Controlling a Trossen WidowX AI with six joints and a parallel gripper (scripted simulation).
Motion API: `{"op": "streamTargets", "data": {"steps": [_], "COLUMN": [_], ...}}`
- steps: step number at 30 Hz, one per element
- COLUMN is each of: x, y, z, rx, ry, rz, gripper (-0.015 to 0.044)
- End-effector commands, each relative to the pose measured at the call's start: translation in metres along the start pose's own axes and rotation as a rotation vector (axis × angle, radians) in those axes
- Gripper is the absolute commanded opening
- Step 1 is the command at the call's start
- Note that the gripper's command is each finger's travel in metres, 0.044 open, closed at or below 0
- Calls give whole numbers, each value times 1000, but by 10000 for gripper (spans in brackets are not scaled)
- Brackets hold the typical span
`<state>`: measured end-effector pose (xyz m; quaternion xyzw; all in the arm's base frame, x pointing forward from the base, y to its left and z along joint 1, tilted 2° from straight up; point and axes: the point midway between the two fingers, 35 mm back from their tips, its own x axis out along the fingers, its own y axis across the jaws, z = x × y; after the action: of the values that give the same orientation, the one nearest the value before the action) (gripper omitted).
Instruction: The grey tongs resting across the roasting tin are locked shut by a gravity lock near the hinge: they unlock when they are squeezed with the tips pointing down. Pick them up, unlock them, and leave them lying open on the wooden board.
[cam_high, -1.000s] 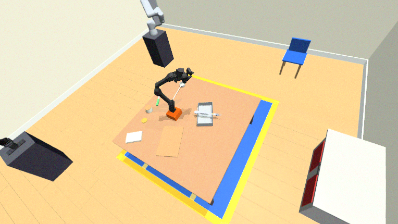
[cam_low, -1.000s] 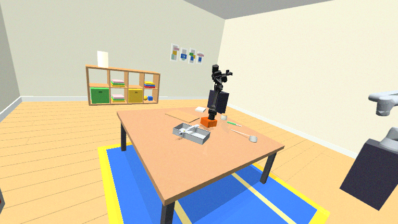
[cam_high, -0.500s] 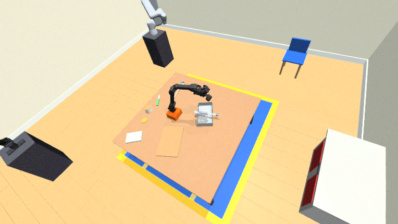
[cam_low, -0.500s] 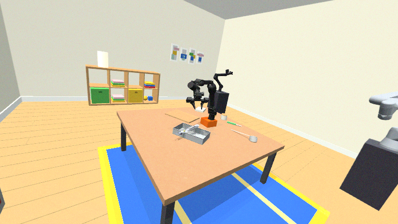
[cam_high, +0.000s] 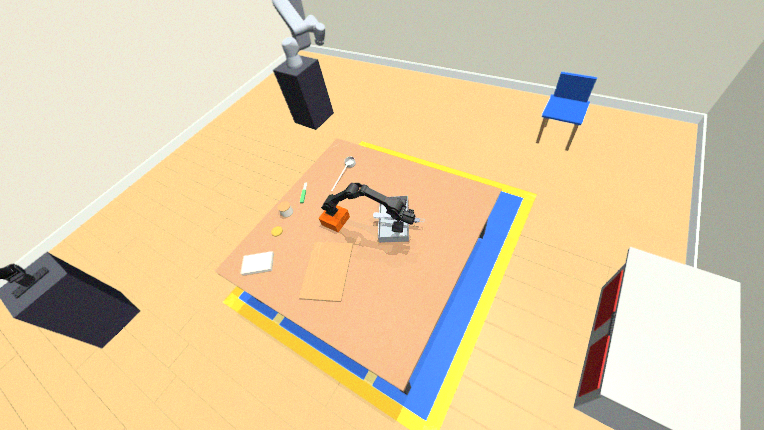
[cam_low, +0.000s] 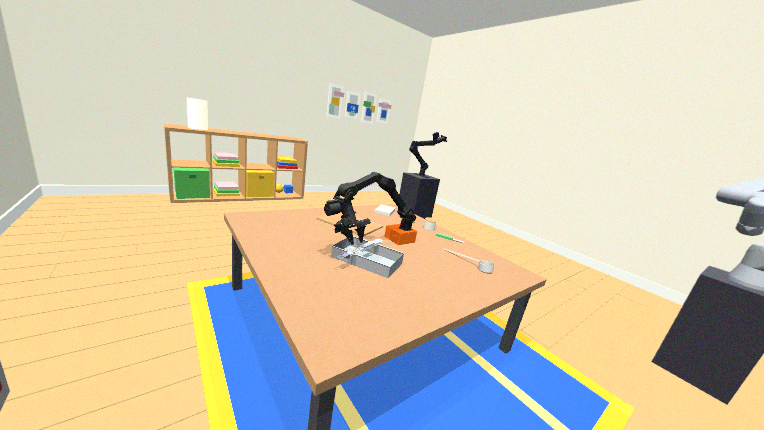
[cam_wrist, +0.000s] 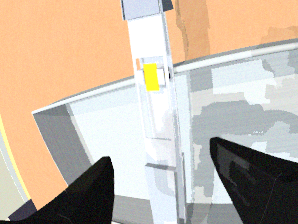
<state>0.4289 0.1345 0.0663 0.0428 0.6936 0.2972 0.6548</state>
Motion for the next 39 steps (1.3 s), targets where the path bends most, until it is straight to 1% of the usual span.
{"op": "streamTargets", "data": {"steps": [1,18,39], "x": [-2,-4,30], "y": [2,-4,-5], "z": [3,9,11], "rx": [13,13,13], "ry": [-4,-4,-4], "rz": [-2,-3,-1], "gripper": [260,260,260]}}
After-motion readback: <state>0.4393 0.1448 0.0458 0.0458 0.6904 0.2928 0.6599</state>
